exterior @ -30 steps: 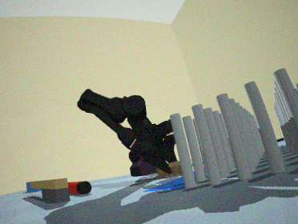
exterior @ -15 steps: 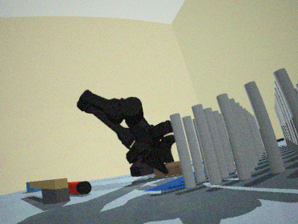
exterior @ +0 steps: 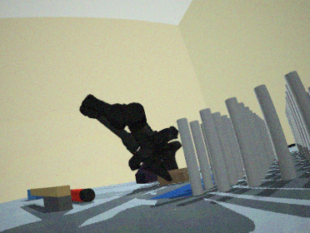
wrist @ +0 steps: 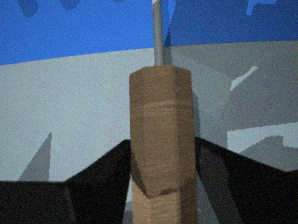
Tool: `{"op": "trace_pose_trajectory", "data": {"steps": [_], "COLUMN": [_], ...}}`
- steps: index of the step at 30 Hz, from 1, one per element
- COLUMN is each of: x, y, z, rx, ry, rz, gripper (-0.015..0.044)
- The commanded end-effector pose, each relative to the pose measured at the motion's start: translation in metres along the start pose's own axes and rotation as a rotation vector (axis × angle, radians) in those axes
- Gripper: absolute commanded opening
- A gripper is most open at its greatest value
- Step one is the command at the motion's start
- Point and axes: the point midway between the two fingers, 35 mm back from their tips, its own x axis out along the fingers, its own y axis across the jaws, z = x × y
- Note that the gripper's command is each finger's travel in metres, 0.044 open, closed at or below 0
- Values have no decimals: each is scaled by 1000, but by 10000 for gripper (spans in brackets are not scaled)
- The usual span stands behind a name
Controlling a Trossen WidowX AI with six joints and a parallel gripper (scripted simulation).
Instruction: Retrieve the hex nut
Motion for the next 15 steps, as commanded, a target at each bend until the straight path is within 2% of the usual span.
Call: {"op": "trace_pose_trajectory", "data": {"steps": [1, 15], "x": [-1, -5], "y": [0, 0], "z": [-2, -11], "rx": [-4, -4], "ry": [-4, -3], "rz": [1, 1], "gripper": [0, 0]}}
